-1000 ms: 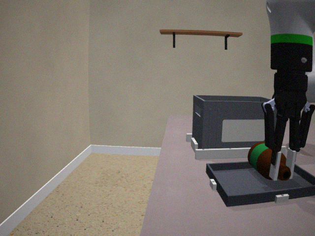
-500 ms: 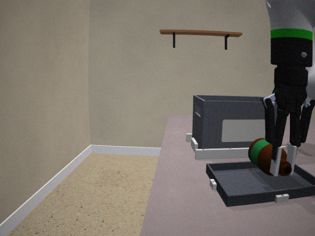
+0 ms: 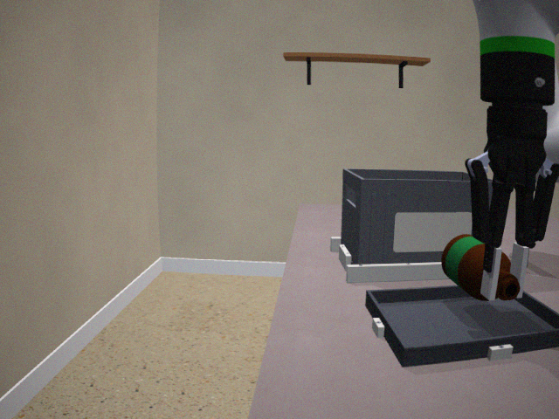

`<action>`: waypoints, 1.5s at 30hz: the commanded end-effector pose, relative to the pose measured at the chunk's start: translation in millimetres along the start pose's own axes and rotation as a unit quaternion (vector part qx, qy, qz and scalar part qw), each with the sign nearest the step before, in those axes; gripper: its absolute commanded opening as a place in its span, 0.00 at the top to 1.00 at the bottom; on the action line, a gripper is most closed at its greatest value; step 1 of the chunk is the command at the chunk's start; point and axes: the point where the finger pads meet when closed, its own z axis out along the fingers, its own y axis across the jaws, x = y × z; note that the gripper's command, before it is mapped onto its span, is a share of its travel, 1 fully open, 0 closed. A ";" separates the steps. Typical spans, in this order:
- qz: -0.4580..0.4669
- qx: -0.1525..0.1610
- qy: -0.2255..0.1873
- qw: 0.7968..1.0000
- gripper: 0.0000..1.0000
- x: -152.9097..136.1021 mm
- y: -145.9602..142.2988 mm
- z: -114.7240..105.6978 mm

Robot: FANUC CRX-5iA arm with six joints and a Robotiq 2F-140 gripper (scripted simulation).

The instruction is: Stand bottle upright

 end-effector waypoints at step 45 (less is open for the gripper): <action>0.000 0.000 0.000 1.000 1.00 0.1 0.1 -73.5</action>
